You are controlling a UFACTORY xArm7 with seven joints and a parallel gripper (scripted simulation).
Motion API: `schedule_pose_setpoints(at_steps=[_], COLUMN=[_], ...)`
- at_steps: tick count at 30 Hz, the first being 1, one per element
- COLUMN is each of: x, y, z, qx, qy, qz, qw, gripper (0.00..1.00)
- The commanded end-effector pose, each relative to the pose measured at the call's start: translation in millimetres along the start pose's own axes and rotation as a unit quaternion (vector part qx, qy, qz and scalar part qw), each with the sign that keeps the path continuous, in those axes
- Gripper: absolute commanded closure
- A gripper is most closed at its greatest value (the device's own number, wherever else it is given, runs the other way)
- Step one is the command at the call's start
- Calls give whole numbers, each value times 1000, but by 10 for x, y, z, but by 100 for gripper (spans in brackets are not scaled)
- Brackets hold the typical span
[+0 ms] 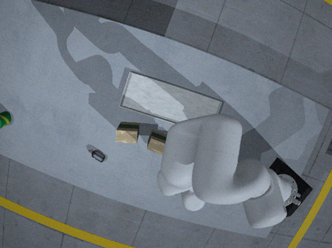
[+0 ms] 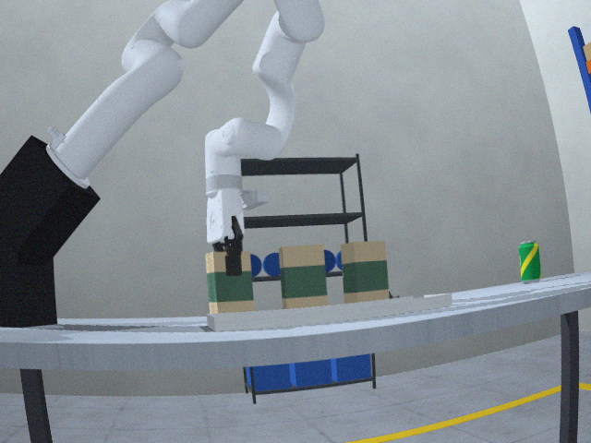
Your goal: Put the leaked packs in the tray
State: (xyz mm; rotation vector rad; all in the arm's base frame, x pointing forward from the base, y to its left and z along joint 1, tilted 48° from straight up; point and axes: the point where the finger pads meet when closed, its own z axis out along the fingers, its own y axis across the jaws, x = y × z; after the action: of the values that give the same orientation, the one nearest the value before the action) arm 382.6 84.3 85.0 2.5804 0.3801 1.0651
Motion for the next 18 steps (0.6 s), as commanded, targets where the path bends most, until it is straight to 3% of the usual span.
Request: schedule_pose_setpoints(at_steps=[1,10,11,18], x=[3,3,3,3], y=[-5,-5,-5,-5], z=[-4,-4,-4,-4], qx=[1,1,1,1], qy=[0,0,0,0], qz=[0,0,0,0], qw=[1000,1000,1000,1000], gripper=[77,77,17,17])
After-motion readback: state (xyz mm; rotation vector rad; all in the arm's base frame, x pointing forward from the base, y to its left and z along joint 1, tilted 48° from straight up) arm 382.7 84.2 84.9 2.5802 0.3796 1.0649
